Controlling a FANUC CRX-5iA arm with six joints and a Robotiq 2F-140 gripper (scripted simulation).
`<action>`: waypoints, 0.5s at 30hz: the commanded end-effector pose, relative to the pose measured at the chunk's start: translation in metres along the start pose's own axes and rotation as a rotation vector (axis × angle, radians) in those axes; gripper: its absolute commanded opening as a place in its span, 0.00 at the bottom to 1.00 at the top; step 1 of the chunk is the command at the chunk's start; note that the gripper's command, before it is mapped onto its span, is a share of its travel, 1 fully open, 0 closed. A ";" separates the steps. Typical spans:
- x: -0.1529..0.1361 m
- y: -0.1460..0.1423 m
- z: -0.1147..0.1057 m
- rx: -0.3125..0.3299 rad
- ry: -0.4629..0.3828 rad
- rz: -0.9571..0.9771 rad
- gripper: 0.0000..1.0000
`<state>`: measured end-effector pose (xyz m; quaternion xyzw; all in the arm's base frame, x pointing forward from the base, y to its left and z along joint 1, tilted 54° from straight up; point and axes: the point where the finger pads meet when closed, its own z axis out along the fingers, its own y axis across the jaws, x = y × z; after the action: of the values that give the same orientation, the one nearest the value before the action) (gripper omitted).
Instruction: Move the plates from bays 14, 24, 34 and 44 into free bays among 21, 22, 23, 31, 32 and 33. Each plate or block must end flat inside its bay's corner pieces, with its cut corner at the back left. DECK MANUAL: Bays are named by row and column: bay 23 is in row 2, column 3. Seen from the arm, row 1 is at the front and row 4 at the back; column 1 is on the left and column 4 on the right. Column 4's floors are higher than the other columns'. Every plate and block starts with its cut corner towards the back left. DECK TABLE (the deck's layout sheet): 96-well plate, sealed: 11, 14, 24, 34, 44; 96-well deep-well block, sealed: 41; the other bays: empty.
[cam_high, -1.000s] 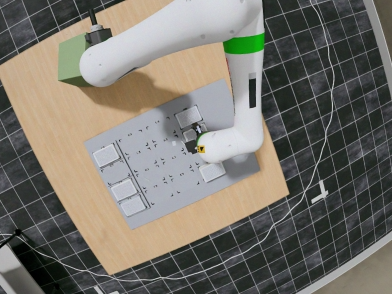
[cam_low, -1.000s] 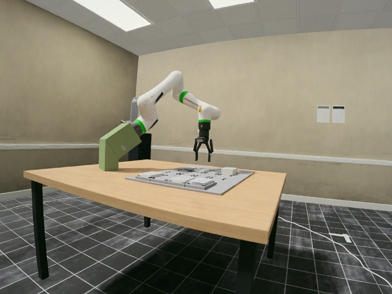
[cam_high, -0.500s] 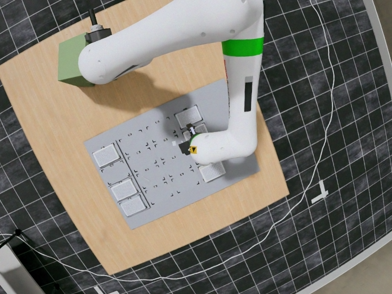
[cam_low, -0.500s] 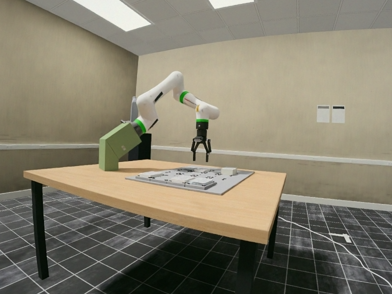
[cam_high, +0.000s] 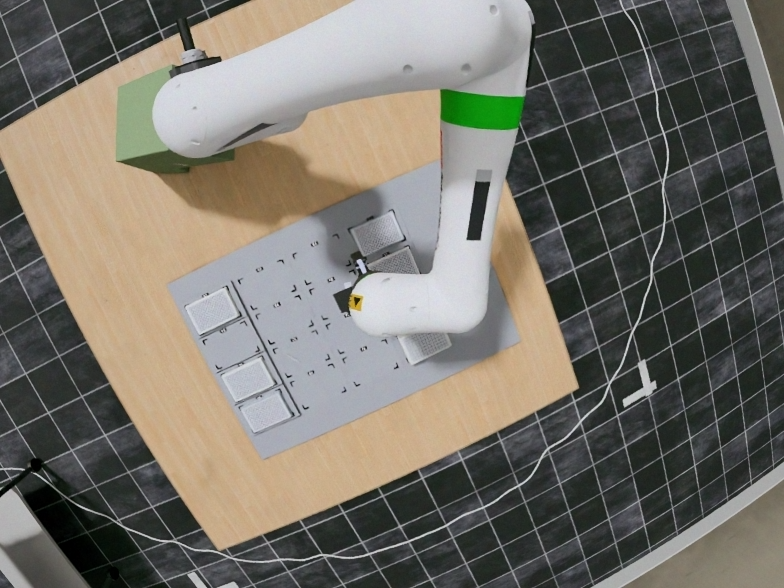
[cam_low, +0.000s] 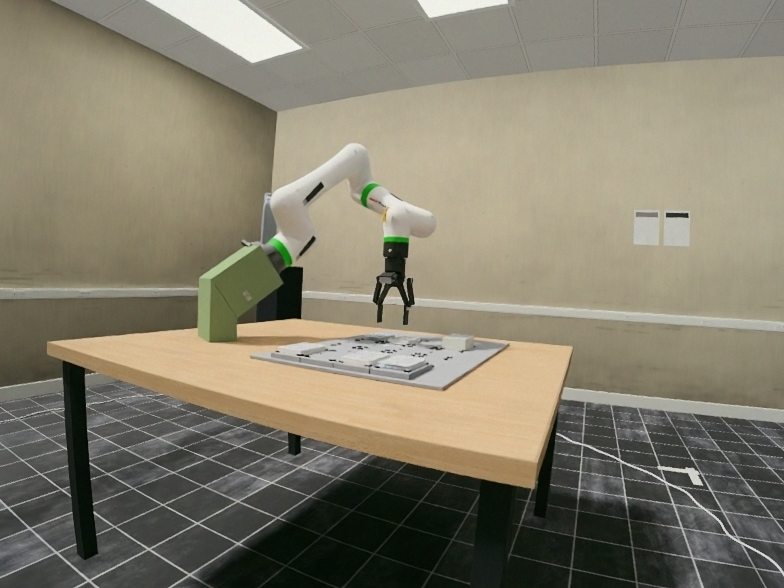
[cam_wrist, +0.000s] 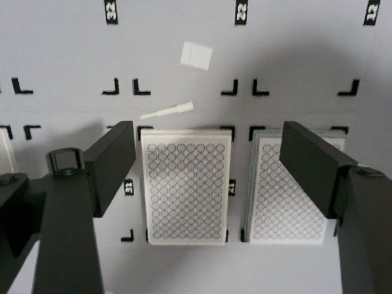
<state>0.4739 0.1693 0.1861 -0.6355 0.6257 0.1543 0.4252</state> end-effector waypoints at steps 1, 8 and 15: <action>0.011 0.002 -0.001 0.001 0.000 -0.001 0.70; 0.039 0.008 -0.001 0.001 0.000 -0.001 0.70; 0.058 0.012 -0.001 0.001 0.000 -0.001 0.70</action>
<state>0.4720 0.1352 0.1428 -0.6354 0.6259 0.1543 0.4251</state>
